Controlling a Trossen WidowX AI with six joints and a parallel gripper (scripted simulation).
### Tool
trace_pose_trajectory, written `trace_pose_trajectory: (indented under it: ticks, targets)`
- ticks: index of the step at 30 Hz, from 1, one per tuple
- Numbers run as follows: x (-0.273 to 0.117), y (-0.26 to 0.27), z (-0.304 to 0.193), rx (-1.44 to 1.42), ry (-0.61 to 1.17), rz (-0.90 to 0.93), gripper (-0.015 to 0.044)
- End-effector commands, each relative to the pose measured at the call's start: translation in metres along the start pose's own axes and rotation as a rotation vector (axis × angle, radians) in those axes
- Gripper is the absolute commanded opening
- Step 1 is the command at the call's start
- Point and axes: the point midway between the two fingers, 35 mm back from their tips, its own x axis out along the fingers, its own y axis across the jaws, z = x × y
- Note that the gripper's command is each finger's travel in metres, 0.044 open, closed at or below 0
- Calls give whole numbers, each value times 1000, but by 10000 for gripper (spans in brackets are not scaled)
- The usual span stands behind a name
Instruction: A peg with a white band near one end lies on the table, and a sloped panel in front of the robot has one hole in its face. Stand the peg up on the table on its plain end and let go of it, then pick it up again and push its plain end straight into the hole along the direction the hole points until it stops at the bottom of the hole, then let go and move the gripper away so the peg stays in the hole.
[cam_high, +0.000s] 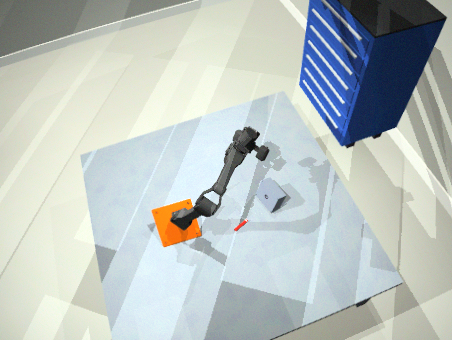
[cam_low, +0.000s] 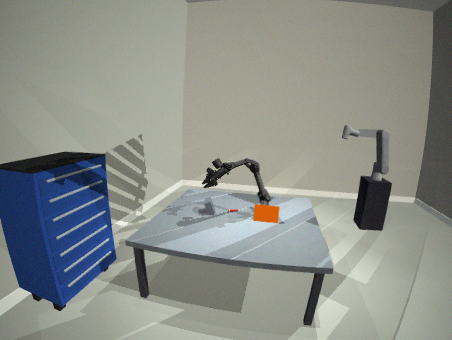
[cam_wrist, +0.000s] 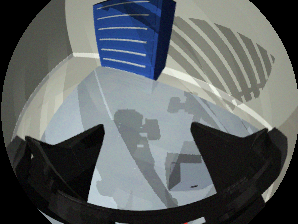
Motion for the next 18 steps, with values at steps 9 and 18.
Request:
trace_pose_trajectory:
  ticks: [9,18]
  targets:
    - [-6,-75,-128,44,416,-47,440]
    - [-39,-112,-218,70,710,-51,440]
